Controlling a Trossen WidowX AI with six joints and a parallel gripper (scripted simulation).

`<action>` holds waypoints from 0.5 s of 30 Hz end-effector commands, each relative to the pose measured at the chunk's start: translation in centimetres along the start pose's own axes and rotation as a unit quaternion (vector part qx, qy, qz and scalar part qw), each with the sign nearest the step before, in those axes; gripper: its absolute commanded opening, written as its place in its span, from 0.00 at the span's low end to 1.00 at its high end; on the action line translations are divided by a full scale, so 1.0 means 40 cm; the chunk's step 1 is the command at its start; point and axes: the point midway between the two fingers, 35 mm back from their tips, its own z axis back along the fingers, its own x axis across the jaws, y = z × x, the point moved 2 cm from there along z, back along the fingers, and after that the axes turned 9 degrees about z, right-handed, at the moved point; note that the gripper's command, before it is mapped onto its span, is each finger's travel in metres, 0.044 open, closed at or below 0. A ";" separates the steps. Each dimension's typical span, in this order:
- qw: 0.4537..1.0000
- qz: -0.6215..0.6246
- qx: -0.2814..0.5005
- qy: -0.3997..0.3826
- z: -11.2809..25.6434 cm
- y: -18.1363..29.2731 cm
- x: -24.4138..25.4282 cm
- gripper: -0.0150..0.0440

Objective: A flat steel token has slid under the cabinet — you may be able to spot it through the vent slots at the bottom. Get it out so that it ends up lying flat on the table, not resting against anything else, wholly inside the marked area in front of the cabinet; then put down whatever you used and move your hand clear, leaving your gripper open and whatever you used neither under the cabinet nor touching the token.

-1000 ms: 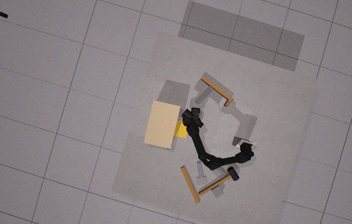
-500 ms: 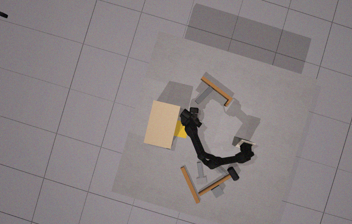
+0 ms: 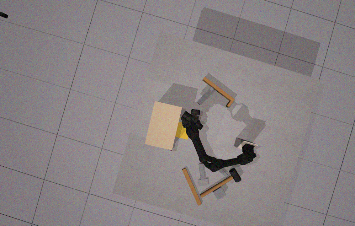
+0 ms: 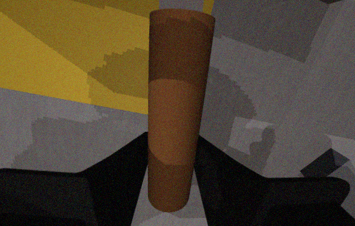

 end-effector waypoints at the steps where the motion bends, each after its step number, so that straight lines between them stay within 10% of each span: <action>1: 1.000 0.002 -0.002 -0.005 -0.002 -0.007 0.022 0.25; 15: 1.000 0.002 -0.002 -0.005 -0.002 -0.011 0.046 0.25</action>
